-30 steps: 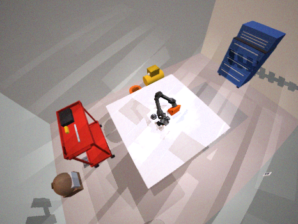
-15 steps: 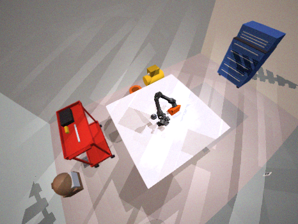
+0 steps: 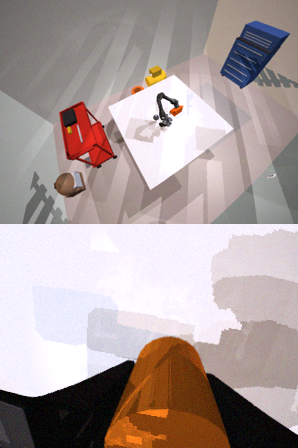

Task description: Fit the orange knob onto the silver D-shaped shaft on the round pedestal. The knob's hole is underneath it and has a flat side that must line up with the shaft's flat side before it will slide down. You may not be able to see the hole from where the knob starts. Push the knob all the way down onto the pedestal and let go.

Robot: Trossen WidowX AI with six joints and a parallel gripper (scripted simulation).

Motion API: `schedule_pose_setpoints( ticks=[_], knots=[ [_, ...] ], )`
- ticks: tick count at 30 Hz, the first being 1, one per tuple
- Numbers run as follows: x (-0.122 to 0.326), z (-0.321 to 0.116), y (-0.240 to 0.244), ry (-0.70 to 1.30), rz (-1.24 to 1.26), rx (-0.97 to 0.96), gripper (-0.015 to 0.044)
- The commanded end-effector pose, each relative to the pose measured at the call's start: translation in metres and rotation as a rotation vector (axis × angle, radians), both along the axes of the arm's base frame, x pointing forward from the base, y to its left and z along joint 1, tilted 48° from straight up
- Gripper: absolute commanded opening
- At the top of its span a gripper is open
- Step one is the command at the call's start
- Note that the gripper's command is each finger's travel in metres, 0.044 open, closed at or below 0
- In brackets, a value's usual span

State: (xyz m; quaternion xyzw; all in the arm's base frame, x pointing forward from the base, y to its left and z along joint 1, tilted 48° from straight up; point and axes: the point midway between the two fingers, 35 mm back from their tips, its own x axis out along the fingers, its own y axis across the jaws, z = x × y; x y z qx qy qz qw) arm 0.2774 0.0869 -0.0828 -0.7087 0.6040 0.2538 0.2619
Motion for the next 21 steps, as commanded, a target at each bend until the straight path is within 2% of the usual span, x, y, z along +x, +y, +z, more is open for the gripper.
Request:
schedule_pose_setpoints(
  ticks=[1, 21],
  knots=[
    [0.002, 0.007, 0.012, -0.007, 0.003, 0.010, 0.0000],
    [-0.001, 0.045, 0.060, -0.008, 0.004, 0.017, 0.0000]
  ],
)
